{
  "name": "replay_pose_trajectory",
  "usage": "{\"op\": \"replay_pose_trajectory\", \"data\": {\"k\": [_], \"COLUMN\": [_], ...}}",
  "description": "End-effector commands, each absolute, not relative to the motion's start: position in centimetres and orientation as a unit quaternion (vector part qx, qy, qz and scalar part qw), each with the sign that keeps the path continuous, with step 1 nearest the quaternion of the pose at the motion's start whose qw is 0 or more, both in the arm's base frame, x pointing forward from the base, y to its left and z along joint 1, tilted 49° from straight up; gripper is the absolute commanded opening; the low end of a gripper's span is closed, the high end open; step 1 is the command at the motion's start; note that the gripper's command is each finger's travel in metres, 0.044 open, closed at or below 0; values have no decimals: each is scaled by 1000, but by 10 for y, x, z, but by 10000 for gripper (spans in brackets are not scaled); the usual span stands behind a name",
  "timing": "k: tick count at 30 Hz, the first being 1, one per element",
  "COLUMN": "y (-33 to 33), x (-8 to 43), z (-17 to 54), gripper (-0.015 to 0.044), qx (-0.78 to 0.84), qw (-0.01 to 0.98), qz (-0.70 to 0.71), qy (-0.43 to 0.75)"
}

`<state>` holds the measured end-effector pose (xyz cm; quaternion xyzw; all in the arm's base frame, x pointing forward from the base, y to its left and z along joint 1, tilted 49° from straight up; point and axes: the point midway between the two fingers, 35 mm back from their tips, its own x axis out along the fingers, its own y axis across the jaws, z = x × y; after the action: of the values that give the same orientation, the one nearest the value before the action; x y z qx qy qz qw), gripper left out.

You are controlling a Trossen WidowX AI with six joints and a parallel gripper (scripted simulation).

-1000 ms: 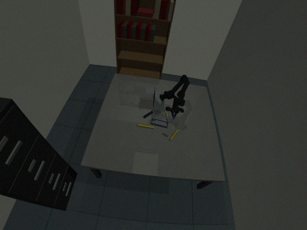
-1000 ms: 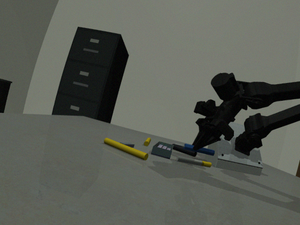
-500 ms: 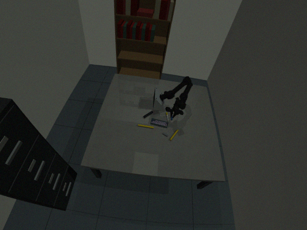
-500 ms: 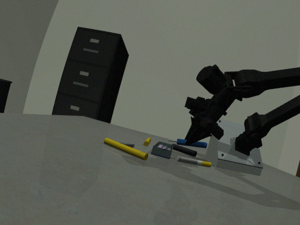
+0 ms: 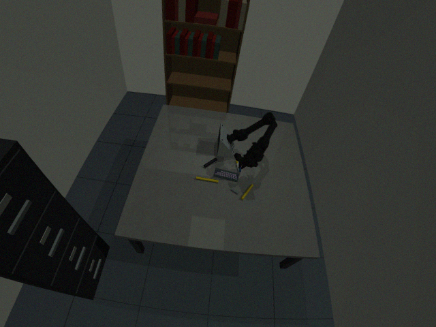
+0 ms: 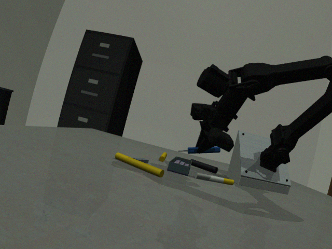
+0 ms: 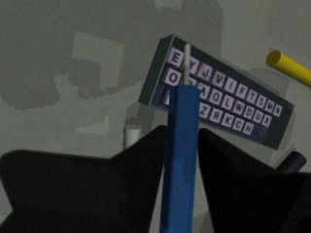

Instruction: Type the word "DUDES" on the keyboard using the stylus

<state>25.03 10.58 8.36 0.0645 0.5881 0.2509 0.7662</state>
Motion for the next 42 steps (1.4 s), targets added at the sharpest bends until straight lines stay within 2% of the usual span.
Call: {"op": "replay_pose_trajectory", "data": {"k": [1,20,42], "y": [100,72,37], "x": [259,286,308], "z": [82,62,35], "gripper": [0,0,0], "qx": [22,-157,-313], "qw": [756,651,446], "qz": [255,308,429], "qy": [602,675,720]}}
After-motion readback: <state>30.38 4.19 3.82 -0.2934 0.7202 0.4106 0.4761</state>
